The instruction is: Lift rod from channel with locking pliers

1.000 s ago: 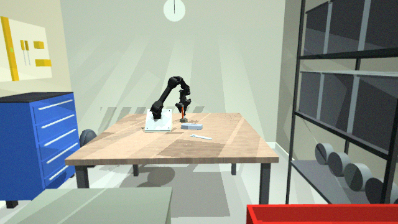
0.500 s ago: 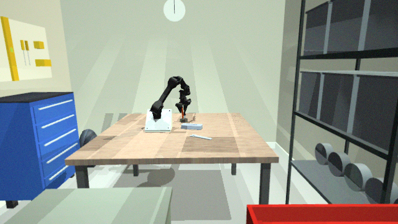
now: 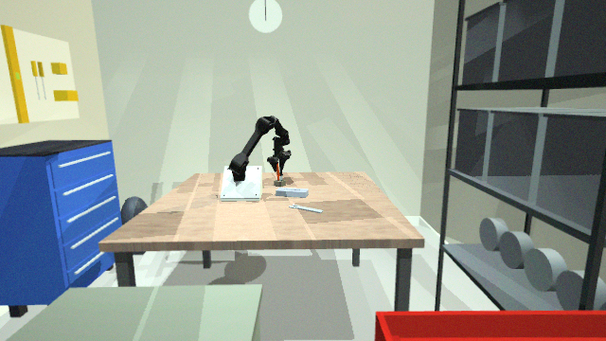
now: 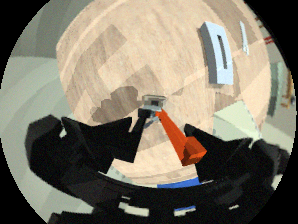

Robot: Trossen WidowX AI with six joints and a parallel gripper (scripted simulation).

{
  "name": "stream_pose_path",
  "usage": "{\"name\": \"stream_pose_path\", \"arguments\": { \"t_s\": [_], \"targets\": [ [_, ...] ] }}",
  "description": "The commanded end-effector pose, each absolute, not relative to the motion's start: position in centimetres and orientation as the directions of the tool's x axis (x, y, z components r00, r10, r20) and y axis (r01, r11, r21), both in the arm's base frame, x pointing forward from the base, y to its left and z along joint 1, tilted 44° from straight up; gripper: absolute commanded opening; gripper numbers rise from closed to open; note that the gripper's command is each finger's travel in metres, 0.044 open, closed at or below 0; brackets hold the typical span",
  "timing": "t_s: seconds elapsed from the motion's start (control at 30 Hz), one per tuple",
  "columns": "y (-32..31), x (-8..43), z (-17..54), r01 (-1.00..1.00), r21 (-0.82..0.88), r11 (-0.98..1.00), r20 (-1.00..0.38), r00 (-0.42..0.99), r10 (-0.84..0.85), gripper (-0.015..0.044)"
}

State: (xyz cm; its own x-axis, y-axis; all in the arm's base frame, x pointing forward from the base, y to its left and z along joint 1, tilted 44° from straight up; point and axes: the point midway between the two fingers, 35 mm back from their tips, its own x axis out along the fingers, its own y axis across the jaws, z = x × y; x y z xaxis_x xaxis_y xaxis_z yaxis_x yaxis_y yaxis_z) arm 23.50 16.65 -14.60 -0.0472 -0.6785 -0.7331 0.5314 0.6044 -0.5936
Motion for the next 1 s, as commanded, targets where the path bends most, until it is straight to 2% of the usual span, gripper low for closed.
{"name": "stream_pose_path", "arguments": {
  "t_s": [0.0,0.97],
  "targets": [
    [16.65,23.56,-14.61,0.527,-0.594,0.608,-0.733,-0.043,-0.679,0.0395],
    [16.65,23.56,-14.61,0.527,-0.594,0.608,-0.733,-0.043,-0.679,0.0356]
  ]
}}
